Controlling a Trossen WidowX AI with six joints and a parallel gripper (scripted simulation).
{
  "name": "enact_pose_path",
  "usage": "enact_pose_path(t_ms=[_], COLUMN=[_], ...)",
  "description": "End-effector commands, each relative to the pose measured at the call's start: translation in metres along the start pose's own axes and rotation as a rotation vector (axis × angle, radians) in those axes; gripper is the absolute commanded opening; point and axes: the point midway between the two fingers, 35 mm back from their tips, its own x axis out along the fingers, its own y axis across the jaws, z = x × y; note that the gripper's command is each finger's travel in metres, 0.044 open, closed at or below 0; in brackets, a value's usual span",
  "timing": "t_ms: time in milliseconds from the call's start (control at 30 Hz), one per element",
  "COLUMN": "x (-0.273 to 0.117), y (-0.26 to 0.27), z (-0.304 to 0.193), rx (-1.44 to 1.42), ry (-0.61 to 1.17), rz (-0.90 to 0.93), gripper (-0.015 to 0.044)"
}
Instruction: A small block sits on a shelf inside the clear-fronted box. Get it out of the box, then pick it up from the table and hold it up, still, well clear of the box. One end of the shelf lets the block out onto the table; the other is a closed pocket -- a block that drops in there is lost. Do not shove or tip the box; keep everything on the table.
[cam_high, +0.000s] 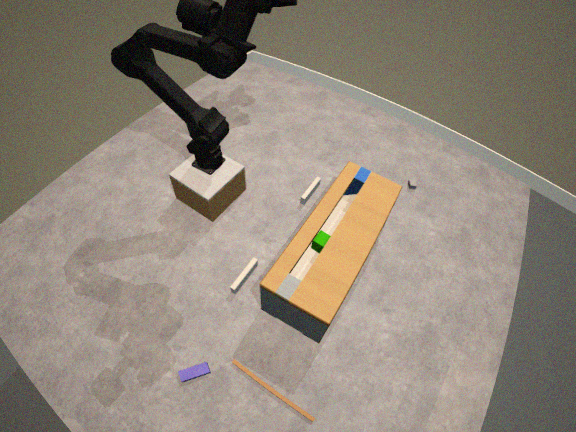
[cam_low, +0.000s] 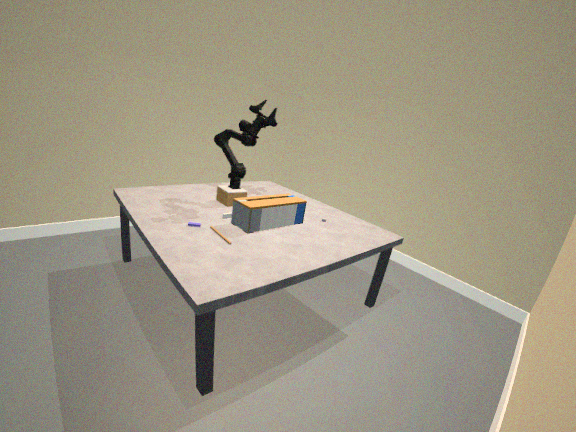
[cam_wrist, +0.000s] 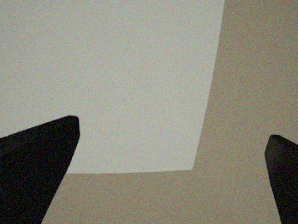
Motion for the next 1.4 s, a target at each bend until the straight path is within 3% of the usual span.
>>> enact_pose_path(t_ms=[0, 367, 600, 800, 1000, 1200, 1367], x=[0.0, -0.007, -0.049, -0.116, -0.2, -0.292, -0.357], y=[0.0, -0.014, -0.026, -0.029, -0.029, -0.029, -0.028], z=[0.001, 0.122, 0.228, 0.298, 0.337, 0.339, 0.308], rx=[-0.002, -0.167, -0.316, -0.386, -0.365, -0.191, 0.107], ry=[-0.005, -0.417, -0.8, -1.106, -1.366, -1.573, -1.645], rz=[-0.001, -0.119, -0.357, -0.625, -0.941, -1.319, -1.638], gripper=[0.04, 0.04, 0.04, 0.04, 0.04, 0.04, 0.04])
